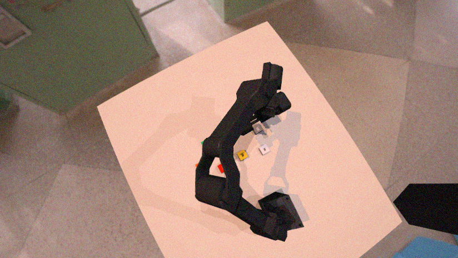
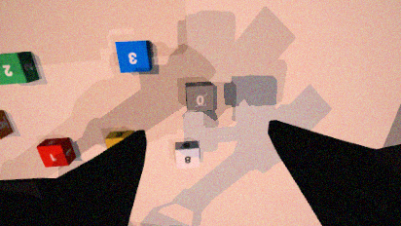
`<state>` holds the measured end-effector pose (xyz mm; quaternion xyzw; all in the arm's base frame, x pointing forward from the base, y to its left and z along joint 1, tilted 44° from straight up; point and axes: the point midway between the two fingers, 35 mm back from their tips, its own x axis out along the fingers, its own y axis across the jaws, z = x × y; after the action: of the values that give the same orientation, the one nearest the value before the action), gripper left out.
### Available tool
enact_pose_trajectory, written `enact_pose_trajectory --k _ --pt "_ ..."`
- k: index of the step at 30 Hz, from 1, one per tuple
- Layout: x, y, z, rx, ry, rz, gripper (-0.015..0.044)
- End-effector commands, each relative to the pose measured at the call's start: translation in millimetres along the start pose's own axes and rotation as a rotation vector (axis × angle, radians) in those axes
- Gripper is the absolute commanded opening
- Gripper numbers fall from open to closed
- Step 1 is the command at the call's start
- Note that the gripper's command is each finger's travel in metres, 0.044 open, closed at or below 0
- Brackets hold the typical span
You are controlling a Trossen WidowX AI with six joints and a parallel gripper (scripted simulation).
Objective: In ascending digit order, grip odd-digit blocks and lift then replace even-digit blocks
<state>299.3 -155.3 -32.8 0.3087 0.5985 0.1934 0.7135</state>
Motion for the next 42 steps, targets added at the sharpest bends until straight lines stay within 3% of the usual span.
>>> enact_pose_trajectory --k 1,4,36,42 --pt "46 2 -2 0.005 0.013 0.011 0.0400" --pt "75 5 -4 0.005 0.013 0.015 0.0400" --pt "111 6 -5 0.005 0.013 0.017 0.0400" --pt "111 6 -5 0.005 0.013 0.017 0.0242"
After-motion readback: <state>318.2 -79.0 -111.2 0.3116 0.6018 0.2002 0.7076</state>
